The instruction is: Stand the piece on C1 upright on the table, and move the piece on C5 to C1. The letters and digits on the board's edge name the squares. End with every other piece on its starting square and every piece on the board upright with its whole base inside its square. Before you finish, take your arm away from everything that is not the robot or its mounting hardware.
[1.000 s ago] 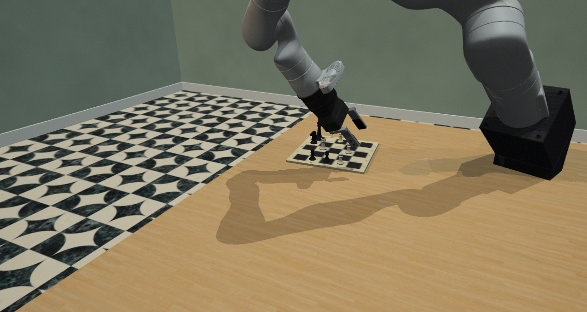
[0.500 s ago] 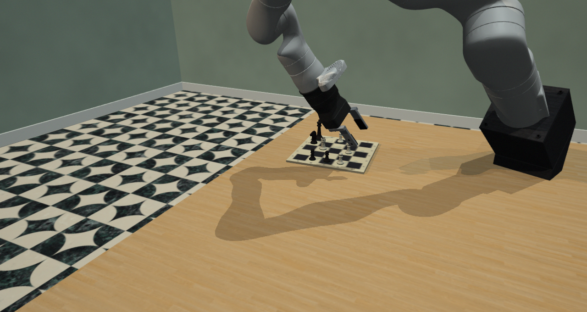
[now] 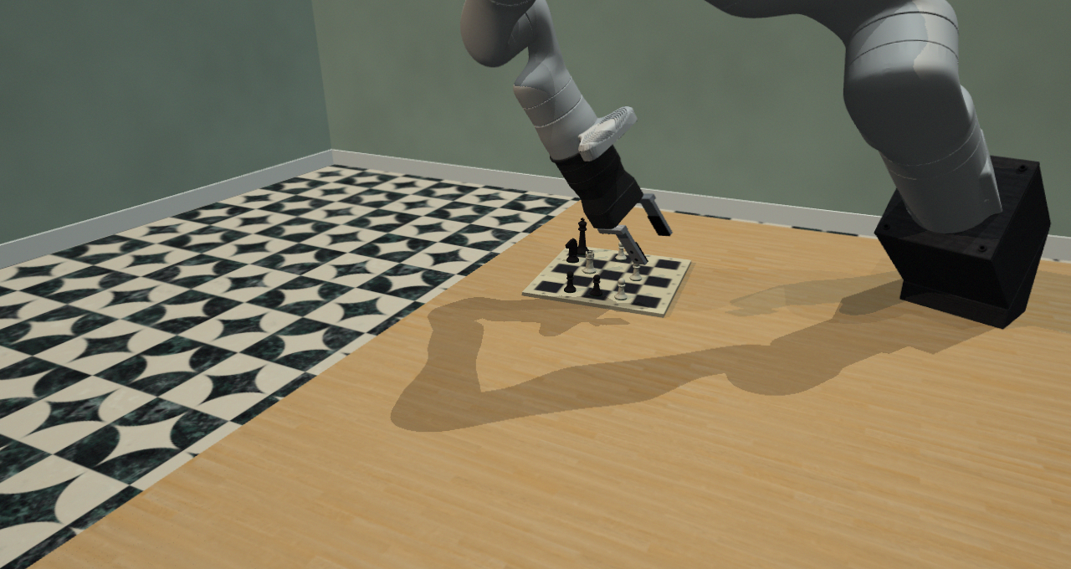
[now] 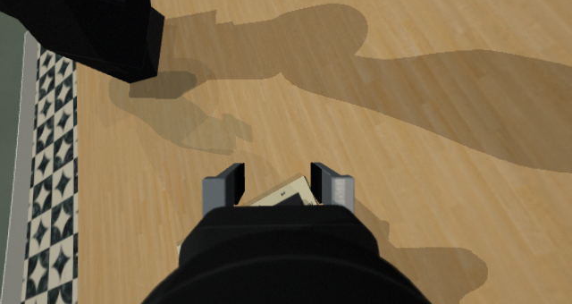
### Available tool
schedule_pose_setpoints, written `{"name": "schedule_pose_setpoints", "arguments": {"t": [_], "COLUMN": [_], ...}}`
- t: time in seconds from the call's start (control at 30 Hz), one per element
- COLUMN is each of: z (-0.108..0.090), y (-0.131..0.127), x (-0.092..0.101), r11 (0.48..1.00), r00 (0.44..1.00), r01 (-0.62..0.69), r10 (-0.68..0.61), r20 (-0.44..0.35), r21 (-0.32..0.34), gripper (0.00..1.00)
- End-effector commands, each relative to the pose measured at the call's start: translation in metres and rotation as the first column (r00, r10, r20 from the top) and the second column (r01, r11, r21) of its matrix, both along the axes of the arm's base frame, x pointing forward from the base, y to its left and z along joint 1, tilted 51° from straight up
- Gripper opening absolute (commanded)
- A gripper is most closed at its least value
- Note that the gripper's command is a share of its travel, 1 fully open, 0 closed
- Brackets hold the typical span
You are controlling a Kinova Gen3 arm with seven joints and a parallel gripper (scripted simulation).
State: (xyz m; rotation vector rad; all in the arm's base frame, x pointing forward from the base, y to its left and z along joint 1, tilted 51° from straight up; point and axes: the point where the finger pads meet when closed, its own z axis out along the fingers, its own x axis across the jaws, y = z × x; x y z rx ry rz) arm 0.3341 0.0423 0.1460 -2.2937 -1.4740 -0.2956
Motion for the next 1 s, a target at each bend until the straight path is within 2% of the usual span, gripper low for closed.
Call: {"name": "schedule_pose_setpoints", "arguments": {"t": [0.0,0.03,0.23,0.27,0.57,0.6,0.8,0.83,0.97], "z": [0.0,0.0,0.0,0.0,0.0,0.0,0.0,0.001,0.001], "y": [-0.001,-0.002,-0.002,-0.004,-0.004,-0.007,-0.007,-0.01,-0.01], "x": [0.0,0.003,0.003,0.007,0.007,0.011,0.011,0.015,0.015], "r11": [1.0,0.996,0.996,0.985,0.985,0.966,0.966,0.942,0.942], "r00": [1.0,0.996,0.996,0.986,0.986,0.969,0.969,0.947,0.947], "r01": [0.002,0.084,0.084,0.164,0.164,0.241,0.241,0.315,0.315], "r10": [-0.002,-0.083,-0.083,-0.161,-0.161,-0.234,-0.234,-0.303,-0.303], "r20": [-0.001,-0.025,-0.025,-0.052,-0.052,-0.08,-0.08,-0.11,-0.11], "r21": [0.0,0.032,0.032,0.062,0.062,0.089,0.089,0.114,0.114], "gripper": [1.0,1.0,1.0,1.0,1.0,1.0,1.0,1.0,1.0]}}
